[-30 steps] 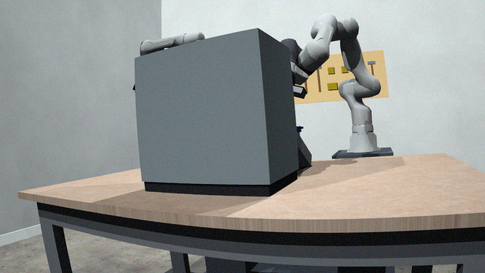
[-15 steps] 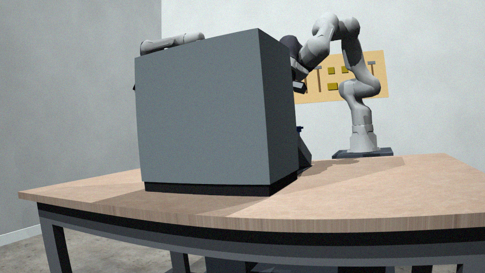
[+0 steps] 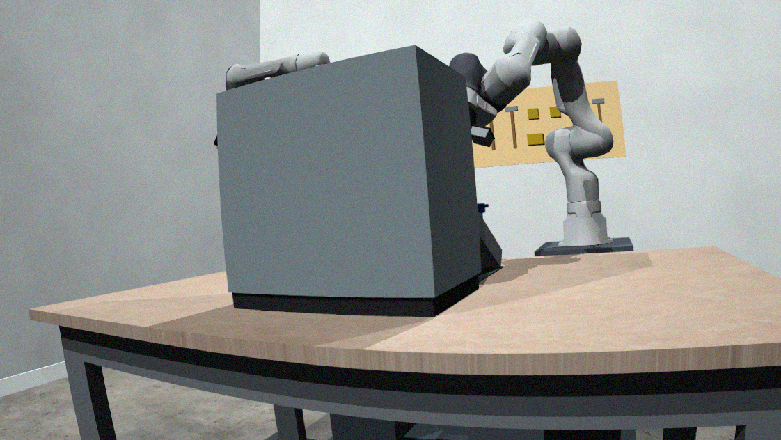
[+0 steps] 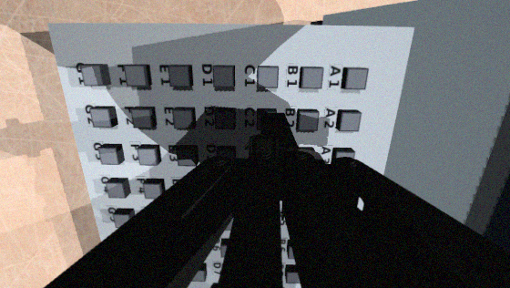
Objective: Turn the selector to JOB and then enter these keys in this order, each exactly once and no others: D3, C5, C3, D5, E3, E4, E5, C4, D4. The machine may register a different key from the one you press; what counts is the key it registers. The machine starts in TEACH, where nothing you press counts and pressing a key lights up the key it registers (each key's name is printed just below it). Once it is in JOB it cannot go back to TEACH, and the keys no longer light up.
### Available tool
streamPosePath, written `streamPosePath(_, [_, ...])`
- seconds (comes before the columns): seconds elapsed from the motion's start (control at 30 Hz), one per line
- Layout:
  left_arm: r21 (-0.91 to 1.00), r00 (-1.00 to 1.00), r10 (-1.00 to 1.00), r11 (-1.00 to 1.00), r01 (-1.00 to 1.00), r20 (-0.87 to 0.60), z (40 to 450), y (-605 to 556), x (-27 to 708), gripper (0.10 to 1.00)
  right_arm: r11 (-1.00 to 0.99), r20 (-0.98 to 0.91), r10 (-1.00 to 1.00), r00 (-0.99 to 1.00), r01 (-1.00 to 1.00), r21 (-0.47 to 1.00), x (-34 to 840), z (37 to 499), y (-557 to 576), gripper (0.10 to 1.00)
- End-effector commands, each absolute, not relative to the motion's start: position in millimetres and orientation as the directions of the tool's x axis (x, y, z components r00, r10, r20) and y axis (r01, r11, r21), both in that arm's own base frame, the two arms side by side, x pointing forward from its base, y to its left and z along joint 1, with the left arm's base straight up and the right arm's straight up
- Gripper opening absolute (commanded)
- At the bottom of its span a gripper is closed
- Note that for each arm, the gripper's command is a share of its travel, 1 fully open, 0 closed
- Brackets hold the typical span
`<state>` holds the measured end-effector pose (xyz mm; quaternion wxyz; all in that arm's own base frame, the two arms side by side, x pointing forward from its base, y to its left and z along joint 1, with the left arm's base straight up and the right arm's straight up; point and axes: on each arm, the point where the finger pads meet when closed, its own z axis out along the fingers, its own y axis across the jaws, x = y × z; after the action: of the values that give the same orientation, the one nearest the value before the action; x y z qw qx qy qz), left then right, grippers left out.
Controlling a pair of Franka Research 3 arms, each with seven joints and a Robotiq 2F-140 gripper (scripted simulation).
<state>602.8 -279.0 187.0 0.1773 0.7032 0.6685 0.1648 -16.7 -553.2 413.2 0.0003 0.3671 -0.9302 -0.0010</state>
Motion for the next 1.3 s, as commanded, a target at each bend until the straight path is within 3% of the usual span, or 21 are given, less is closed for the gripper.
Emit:
streamPosePath(0.0, [0.464, 0.057, 0.998, -0.051, 0.884, 0.000, 186.2, -278.8, 600.1, 0.099, 0.728, 0.000, -0.686, -0.728, -0.686, 0.000, -16.4, 413.0, -554.3, 1.000])
streamPosePath(0.67, [0.464, 0.057, 0.998, -0.051, 0.884, 0.000, 202.0, -348.5, 626.3, 0.099, 0.728, 0.000, -0.686, -0.728, -0.686, 0.000, -16.4, 413.0, -554.3, 1.000])
streamPosePath(1.27, [0.464, 0.057, 0.998, -0.051, 0.884, 0.000, 185.4, -349.0, 635.0, 0.099, 0.728, 0.000, -0.686, -0.728, -0.686, 0.000, -16.4, 413.0, -554.3, 1.000])
